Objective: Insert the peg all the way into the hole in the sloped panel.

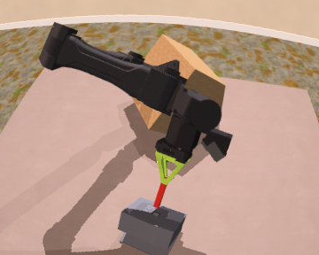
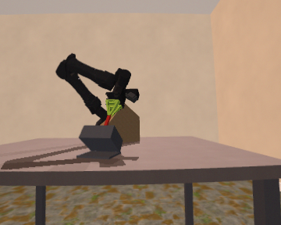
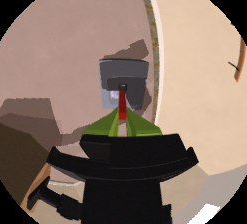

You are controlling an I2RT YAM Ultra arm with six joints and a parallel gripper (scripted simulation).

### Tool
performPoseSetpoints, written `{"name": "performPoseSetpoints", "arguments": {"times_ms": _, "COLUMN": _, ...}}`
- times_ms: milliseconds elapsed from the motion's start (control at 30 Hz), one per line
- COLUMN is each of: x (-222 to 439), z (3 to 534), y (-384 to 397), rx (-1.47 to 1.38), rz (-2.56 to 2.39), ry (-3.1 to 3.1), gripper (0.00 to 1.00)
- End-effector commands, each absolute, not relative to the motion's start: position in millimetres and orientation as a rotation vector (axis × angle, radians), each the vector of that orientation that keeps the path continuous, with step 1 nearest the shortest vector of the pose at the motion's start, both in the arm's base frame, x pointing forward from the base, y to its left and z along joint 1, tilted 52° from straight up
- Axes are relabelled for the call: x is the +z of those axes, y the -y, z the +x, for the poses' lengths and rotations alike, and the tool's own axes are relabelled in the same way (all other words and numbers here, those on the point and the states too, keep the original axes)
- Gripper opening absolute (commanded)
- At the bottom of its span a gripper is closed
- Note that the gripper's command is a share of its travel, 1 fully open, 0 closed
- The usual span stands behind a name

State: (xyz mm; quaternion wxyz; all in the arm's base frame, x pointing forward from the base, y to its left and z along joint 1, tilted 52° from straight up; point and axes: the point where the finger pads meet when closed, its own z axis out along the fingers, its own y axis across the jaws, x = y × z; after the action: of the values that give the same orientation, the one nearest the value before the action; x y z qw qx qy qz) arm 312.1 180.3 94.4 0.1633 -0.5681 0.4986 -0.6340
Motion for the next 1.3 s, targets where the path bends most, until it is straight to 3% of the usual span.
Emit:
{"name": "performPoseSetpoints", "arguments": {"times_ms": 0, "x": 99.1, "z": 314.8, "y": -187.5, "rx": -1.762, "rz": -1.596, "ry": -1.393, "gripper": 0.0}}
{"name": "performPoseSetpoints", "arguments": {"times_ms": 1267, "x": 87.2, "z": 319.8, "y": -184.9, "rx": -1.762, "rz": -1.596, "ry": -1.392, "gripper": 0.0}}
